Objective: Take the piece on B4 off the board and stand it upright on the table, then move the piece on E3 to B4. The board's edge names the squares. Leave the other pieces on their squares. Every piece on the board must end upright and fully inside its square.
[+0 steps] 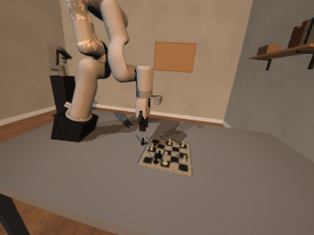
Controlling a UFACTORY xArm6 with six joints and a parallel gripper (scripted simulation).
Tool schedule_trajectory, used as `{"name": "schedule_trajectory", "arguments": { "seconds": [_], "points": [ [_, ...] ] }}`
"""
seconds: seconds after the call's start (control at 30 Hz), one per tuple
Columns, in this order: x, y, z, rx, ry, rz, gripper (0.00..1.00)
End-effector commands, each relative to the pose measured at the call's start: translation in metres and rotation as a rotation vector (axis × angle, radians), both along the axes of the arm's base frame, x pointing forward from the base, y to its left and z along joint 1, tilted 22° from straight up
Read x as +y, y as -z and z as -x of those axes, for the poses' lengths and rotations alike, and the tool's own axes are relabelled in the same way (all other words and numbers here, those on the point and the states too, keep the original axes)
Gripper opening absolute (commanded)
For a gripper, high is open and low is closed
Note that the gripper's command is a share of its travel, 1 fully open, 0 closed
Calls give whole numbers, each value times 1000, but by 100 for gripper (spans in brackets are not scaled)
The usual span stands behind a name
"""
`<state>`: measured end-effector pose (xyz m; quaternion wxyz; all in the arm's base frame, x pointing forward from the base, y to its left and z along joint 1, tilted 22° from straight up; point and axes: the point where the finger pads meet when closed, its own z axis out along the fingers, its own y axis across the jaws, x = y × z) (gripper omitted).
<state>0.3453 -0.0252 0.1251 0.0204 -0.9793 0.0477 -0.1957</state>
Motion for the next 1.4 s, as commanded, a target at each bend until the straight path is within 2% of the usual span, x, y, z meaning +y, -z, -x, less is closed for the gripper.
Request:
{"name": "schedule_trajectory", "arguments": {
  "seconds": [0.0,0.7,0.77,0.87,0.97,1.03,1.07,1.17,1.3,1.33,1.37],
  "points": [
    [3,-9,4,20,7,14,100],
    [3,-10,4,20,18,10,100],
    [0,-11,1,22,79,-15,100],
    [-10,-15,-11,25,288,-100,100],
    [-24,-20,-26,25,390,-144,100],
    [-24,-20,-26,25,390,-144,100],
    [-29,-21,-31,24,521,-200,100],
    [-41,-24,-42,20,624,-246,100],
    [-45,-24,-45,23,795,-317,100],
    [-45,-24,-45,25,837,-333,39],
    [-45,-24,-45,27,879,-349,39]
  ]
}}
